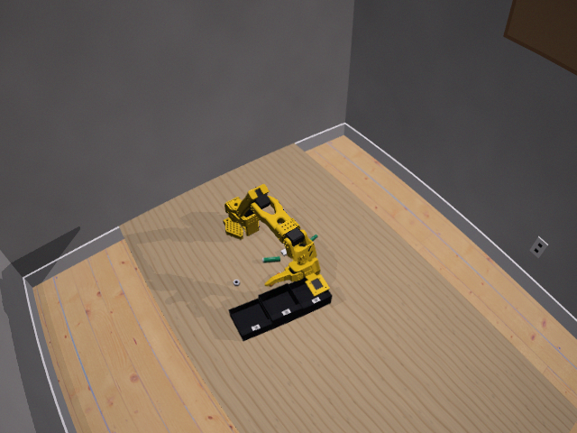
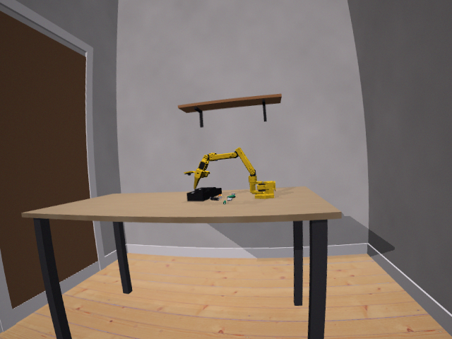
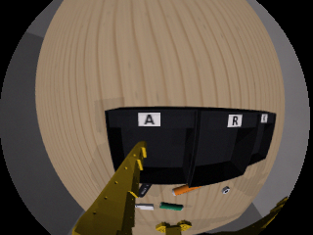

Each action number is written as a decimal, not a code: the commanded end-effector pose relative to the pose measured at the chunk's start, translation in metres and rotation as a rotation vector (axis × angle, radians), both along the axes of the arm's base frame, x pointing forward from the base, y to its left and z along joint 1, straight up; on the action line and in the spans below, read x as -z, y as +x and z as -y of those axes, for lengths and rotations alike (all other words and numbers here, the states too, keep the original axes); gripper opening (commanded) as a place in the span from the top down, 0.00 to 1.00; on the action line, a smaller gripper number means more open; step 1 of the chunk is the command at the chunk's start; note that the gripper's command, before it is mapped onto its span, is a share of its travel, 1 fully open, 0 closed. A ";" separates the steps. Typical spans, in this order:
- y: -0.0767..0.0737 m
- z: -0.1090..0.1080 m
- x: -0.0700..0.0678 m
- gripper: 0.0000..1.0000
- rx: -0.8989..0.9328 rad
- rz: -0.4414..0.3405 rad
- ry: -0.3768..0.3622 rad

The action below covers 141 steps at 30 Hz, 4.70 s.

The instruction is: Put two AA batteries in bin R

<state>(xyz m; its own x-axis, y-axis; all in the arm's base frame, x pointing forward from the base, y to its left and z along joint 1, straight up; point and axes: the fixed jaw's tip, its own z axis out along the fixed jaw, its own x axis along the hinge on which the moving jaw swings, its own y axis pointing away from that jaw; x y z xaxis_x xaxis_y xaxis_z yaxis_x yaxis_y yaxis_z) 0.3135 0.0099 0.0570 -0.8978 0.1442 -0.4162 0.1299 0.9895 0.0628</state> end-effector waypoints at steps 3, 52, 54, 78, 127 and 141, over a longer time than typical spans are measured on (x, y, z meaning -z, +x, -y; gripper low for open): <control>0.007 -0.006 -0.021 0.00 0.003 0.092 0.014; 0.005 -0.006 -0.025 0.00 0.003 0.107 0.015; 0.005 -0.006 -0.025 0.00 0.003 0.107 0.015; 0.005 -0.006 -0.027 0.00 0.003 0.115 0.015; -0.020 -0.005 -0.074 0.13 -0.167 0.215 -0.086; -0.081 -0.001 -0.045 0.39 -0.550 -0.014 -0.243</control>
<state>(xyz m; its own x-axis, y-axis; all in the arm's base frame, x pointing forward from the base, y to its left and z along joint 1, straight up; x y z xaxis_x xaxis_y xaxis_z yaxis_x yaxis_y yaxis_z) 0.2387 0.0117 0.0919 -0.8598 -0.3936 -0.3254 -0.3704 0.9193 -0.1333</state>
